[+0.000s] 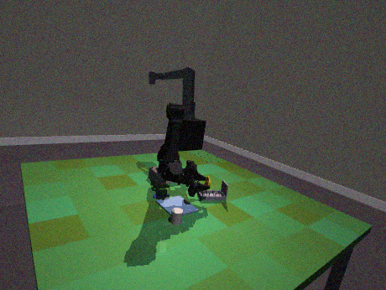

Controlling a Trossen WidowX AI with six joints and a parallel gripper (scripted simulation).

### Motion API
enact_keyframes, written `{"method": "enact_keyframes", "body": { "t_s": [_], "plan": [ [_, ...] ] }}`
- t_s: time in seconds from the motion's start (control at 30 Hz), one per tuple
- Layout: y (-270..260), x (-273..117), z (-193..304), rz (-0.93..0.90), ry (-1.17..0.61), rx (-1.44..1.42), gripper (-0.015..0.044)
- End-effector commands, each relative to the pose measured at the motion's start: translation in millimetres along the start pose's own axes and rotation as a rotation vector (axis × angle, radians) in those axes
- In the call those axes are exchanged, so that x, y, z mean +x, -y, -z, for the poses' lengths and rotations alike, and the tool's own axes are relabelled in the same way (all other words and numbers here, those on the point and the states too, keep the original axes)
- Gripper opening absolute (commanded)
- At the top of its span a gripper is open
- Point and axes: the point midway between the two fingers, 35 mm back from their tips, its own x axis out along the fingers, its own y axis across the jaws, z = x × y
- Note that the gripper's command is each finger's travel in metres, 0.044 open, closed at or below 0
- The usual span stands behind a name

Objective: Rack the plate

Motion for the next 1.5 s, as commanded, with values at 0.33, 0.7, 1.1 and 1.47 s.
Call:
{"method": "enact_keyframes", "body": {
  "t_s": [0.33, 0.7, 1.1, 1.47],
  "plan": [
    [-29.3, -12.1, 2.1, -0.066, 0.118, -0.194, 0.0000],
    [-27.4, -10.8, 4.2, -0.064, 0.112, -0.196, 0.0000],
    [-19.5, -1.9, 16.6, -0.051, 0.088, -0.201, 0.0000],
    [-22.3, 7.2, 24.4, -0.057, 0.086, -0.216, 0.0000]
  ]
}}
